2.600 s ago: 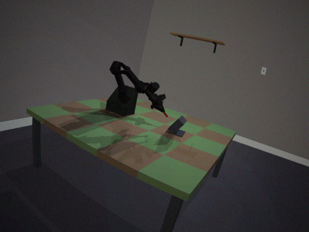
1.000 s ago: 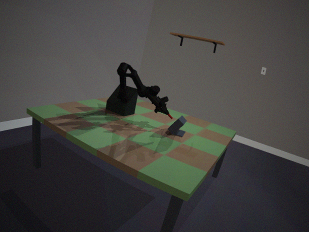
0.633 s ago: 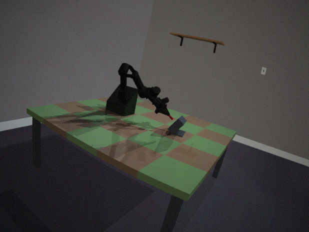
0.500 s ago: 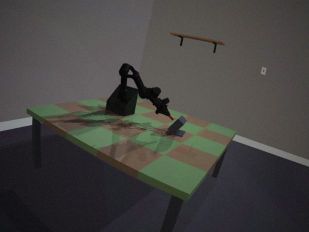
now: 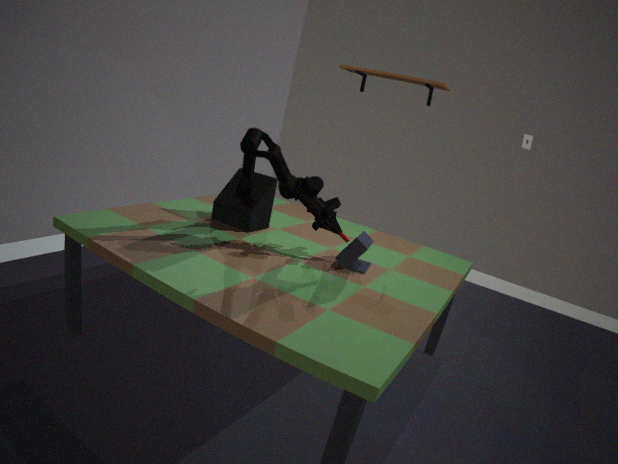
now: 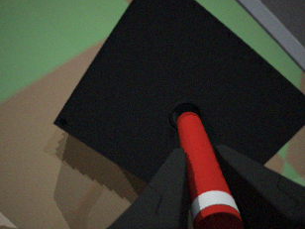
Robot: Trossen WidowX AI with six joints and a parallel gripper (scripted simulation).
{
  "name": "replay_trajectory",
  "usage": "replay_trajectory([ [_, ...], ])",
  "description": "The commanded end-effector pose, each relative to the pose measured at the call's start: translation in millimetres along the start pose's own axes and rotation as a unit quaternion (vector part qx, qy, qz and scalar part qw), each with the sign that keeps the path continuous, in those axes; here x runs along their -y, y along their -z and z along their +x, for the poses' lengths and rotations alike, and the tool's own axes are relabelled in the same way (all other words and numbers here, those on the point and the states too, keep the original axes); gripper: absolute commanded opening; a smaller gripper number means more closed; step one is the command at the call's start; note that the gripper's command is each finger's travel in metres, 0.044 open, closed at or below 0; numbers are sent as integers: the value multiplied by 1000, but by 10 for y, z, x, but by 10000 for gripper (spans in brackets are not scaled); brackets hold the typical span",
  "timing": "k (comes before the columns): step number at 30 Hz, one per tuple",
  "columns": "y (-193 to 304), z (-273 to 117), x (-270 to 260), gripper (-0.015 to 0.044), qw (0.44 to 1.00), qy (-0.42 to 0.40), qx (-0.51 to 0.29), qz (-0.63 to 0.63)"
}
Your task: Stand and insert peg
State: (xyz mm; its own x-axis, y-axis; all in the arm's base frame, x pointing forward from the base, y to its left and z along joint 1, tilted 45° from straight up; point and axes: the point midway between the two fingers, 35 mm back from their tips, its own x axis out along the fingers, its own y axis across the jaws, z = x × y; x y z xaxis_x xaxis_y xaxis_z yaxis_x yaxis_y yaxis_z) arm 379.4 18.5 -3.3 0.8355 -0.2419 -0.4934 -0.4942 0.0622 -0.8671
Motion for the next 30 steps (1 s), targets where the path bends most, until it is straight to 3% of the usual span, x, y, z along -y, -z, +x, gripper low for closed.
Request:
replay_trajectory([
  [1,2,-8,3,0,1000,0,0,0],
  [30,-7,67,-25,0,1000,0,0,0],
])
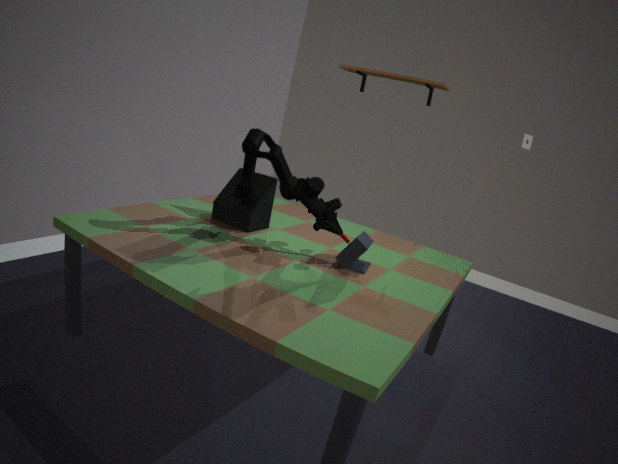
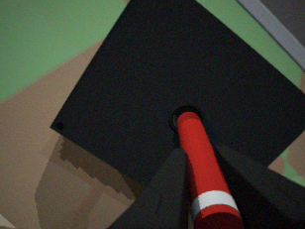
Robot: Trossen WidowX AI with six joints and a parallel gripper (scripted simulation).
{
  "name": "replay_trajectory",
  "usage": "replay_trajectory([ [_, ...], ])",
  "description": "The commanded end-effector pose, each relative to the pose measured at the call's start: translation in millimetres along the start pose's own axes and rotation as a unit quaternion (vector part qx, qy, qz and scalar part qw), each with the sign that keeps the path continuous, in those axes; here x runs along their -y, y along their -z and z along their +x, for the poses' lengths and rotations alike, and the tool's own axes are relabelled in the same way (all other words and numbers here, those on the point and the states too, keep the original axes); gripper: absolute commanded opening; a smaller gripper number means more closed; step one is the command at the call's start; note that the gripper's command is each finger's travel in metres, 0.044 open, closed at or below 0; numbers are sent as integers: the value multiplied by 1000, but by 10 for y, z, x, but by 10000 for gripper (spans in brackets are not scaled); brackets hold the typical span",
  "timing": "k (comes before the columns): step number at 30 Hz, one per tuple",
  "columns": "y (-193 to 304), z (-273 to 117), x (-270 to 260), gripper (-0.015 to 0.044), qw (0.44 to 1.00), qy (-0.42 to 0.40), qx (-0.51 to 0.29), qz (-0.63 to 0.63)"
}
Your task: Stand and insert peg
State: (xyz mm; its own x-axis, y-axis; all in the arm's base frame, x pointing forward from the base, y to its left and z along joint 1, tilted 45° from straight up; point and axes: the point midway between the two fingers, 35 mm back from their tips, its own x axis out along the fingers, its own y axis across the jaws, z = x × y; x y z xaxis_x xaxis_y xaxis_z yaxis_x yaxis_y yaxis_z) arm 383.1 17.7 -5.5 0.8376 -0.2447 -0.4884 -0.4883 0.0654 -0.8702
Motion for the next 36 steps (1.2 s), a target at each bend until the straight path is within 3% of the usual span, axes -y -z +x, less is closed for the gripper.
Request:
replay_trajectory([
  [1,-4,28,-25,0,1000,-2,1,-2],
  [36,-2,242,-21,0,1000,-2,1,-2],
])
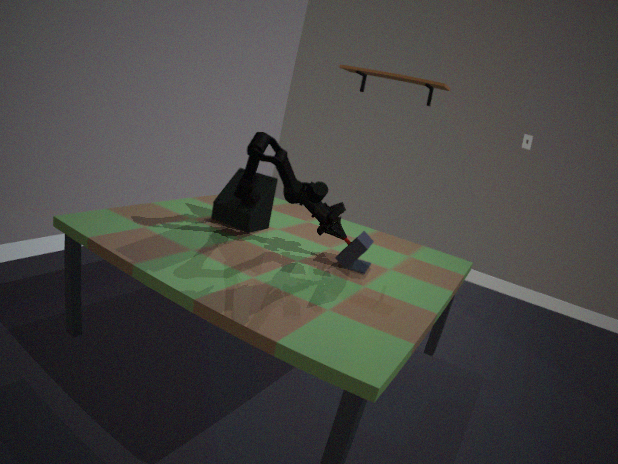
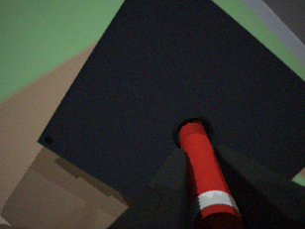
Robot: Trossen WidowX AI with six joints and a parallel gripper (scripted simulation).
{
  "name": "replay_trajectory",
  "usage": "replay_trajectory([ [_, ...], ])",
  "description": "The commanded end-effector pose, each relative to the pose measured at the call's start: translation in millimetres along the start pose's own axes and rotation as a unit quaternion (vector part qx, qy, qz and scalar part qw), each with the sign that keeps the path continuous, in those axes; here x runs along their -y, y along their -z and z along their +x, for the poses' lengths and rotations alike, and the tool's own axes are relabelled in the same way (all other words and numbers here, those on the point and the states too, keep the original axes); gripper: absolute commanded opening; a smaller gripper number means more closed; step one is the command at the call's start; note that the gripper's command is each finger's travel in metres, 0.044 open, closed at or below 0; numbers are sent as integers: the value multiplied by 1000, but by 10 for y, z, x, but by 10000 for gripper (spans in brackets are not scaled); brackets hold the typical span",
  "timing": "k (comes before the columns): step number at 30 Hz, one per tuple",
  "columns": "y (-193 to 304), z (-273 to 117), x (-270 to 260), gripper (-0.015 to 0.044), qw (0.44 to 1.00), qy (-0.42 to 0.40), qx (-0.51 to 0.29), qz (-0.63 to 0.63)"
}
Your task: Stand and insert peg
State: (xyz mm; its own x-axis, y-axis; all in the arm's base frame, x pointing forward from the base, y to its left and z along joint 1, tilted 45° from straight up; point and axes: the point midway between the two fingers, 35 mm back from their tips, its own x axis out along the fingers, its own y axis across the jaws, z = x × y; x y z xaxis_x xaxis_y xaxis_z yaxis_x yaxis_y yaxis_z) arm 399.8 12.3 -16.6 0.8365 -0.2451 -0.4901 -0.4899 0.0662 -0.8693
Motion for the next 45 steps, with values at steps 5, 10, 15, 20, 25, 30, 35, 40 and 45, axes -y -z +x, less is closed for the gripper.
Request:
replay_trajectory([
  [5,-7,66,-9,0,1000,-1,1,-2],
  [10,-8,93,-7,0,1000,-1,1,-2],
  [15,-9,106,-5,0,1000,-1,1,-2],
  [20,-2,91,4,0,1000,0,0,0],
  [25,-2,91,4,0,1000,0,0,0],
  [30,-2,91,4,105,1000,0,0,0],
  [35,-2,91,4,236,1000,0,0,0],
  [40,-3,86,5,368,1000,0,0,0],
  [45,-9,41,12,440,1000,0,0,0],
])
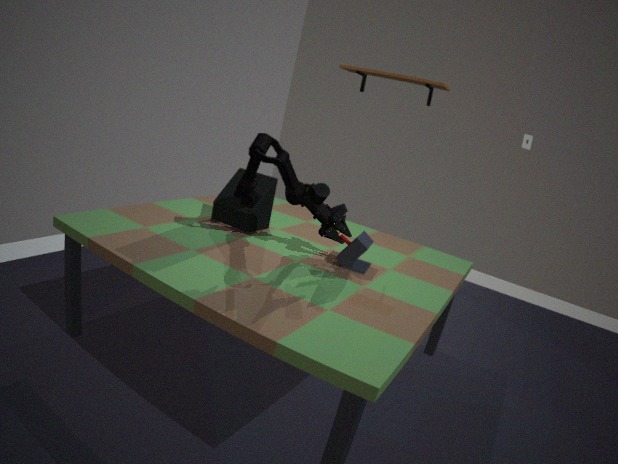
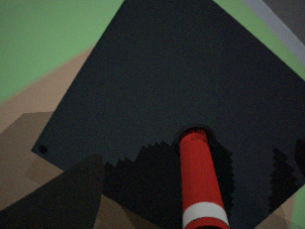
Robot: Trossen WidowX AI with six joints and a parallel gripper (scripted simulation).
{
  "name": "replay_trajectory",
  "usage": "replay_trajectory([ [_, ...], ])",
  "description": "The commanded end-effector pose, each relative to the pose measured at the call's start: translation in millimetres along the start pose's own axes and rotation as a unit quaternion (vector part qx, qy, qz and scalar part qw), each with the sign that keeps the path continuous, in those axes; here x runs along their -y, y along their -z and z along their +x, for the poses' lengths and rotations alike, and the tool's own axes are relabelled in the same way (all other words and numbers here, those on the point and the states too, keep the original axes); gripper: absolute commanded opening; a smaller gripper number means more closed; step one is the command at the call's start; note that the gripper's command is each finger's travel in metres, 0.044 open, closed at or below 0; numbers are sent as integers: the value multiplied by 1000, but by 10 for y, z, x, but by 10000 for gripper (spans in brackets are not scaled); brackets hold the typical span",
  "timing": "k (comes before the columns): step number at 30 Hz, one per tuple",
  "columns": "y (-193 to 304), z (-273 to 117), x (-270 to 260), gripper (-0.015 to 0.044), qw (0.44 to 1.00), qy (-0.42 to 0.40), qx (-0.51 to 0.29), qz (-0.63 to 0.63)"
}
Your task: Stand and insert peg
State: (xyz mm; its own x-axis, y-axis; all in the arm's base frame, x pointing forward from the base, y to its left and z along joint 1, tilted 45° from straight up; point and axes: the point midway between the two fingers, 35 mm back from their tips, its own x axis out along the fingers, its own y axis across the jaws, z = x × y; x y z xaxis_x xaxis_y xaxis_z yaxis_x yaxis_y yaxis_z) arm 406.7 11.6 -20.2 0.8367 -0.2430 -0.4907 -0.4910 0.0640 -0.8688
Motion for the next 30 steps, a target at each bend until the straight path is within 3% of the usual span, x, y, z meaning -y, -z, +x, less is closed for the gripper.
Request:
replay_trajectory([
  [1,2,-48,11,440,1000,0,-1,1],
  [30,-42,-369,52,440,1000,-2,0,0],
])
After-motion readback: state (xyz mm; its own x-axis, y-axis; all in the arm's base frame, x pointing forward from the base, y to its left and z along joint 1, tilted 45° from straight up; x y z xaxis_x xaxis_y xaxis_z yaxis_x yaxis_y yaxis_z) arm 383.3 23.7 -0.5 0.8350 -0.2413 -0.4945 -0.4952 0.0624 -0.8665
